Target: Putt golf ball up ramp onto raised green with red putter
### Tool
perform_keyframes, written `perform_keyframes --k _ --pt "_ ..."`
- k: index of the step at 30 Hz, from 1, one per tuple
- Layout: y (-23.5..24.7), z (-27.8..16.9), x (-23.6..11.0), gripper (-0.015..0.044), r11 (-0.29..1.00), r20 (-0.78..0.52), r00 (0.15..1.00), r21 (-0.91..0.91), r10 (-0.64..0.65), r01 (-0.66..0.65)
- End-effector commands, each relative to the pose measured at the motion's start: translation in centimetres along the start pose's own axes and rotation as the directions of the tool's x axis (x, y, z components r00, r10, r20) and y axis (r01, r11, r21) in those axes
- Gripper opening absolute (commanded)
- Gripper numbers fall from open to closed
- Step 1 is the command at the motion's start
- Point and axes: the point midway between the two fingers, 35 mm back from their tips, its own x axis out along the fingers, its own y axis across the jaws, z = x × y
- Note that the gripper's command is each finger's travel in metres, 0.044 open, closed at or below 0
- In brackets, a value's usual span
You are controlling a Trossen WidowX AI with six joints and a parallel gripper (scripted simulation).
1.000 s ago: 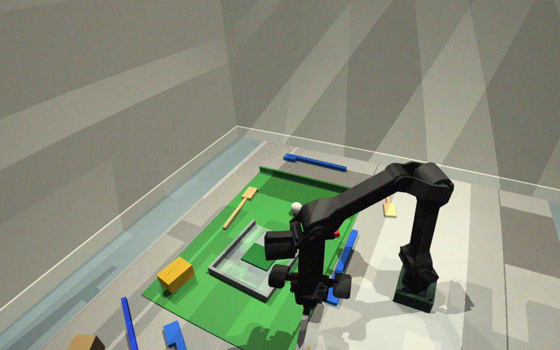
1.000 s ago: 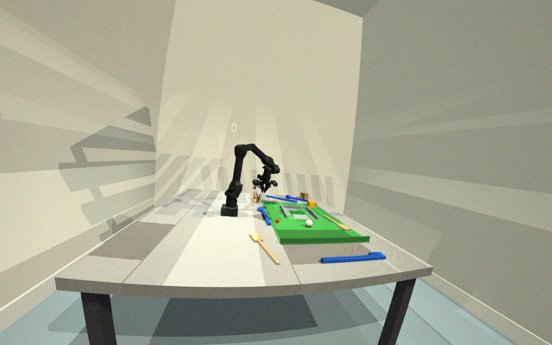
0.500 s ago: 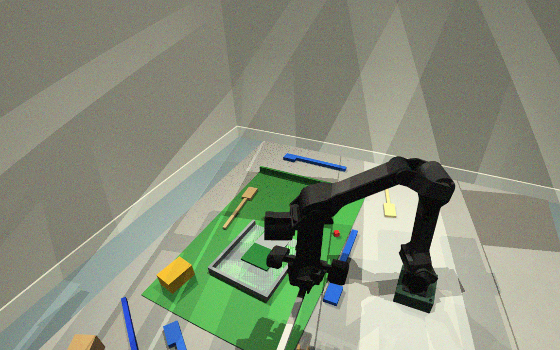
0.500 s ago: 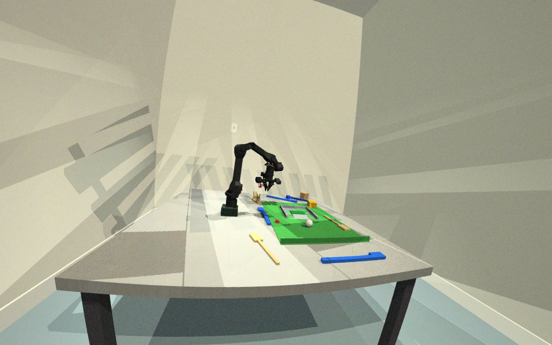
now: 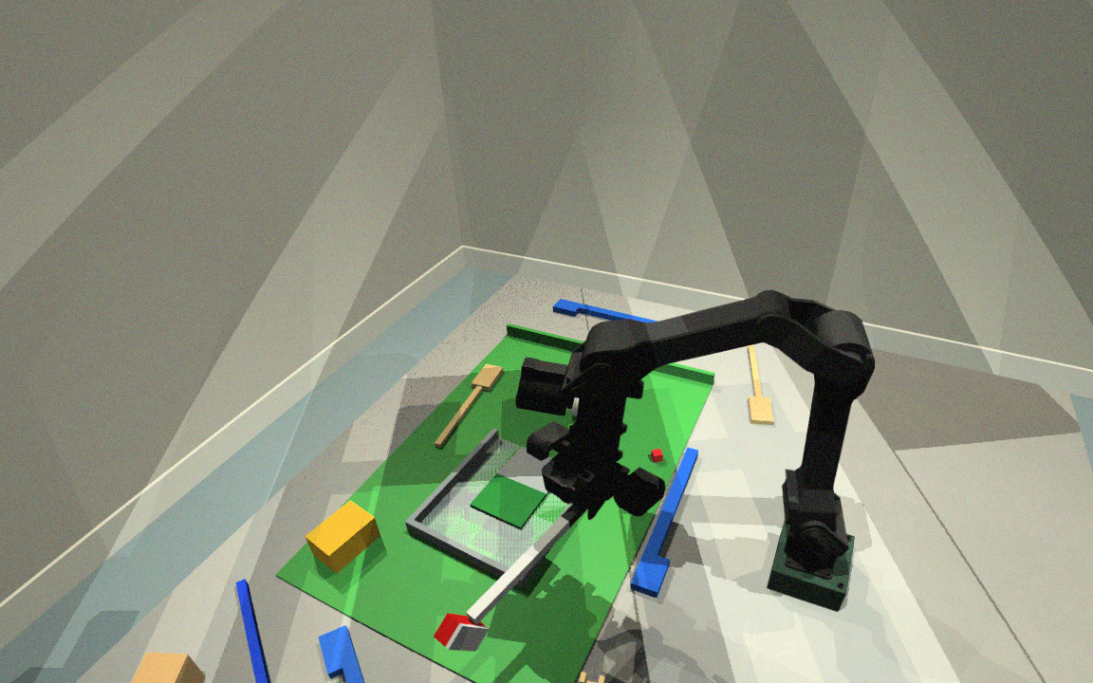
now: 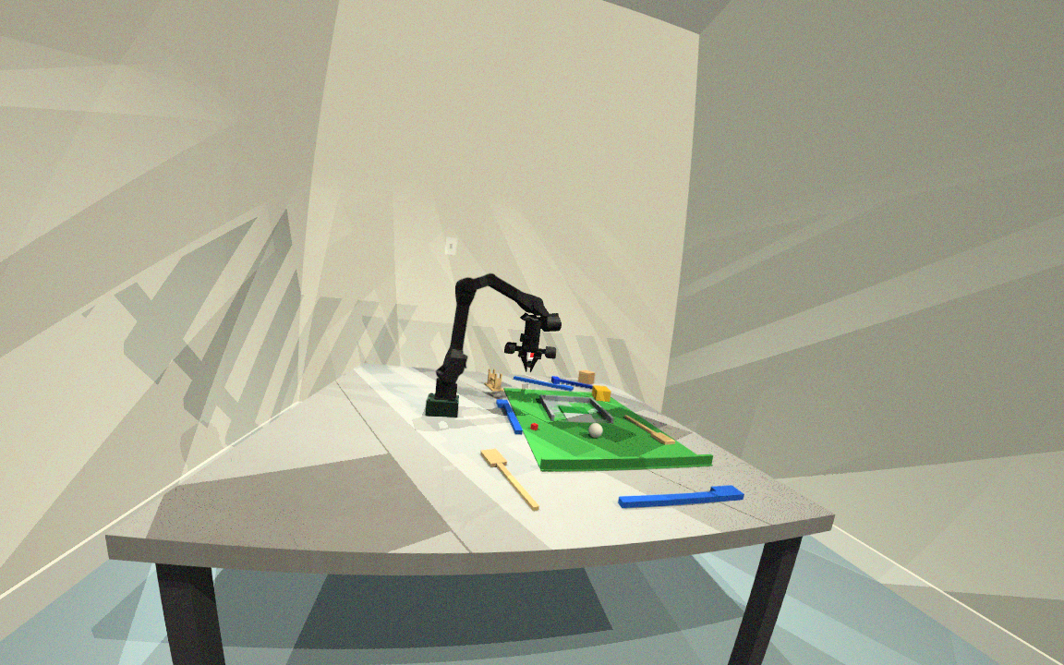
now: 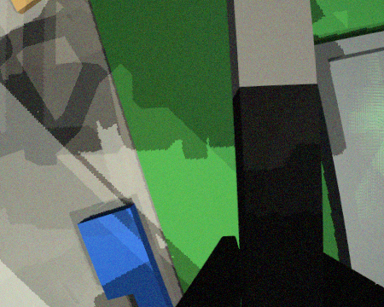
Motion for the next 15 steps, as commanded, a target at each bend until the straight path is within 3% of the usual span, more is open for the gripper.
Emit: perform_keyframes --k 1,15 --pt "-1.5 -1.7 -0.5 0.0 0.995 -0.017 1.0 0.098 -0.019 0.021" --pt "-5.2 -8.9 -2.4 0.0 0.917 -0.081 0.995 0.391 -0.057 0.084"
